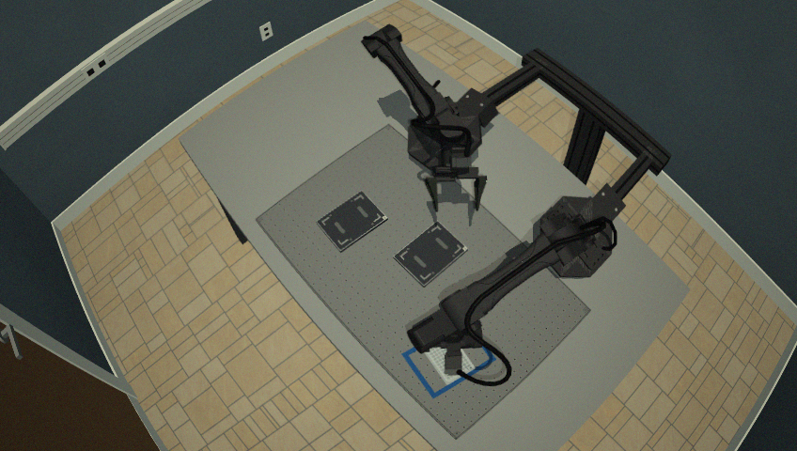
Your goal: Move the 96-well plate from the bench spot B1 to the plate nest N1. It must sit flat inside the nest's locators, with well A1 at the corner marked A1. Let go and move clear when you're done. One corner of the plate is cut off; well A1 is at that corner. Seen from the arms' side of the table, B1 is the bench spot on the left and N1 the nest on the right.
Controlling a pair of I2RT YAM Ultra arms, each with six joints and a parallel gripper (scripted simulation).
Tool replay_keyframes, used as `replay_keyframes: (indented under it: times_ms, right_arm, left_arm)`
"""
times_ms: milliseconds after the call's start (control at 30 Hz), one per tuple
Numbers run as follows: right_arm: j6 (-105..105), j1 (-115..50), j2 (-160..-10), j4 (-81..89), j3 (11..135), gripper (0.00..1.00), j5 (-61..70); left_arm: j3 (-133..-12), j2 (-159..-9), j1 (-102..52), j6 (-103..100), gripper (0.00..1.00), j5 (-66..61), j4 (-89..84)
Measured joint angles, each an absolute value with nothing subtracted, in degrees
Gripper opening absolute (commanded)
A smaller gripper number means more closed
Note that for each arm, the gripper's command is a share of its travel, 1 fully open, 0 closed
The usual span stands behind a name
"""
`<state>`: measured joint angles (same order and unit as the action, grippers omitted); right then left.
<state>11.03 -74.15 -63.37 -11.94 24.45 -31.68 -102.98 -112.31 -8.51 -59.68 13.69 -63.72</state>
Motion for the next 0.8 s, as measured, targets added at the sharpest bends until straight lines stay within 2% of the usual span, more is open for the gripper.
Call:
replay_keyframes:
  times_ms: [800]
  right_arm:
    - [11.03, -74.15, -63.37, -11.94, 24.45, 1.00, -31.68]
  left_arm:
    - [-101.36, -113.56, -7.81, -7.66, 1.00, 13.63, -61.10]
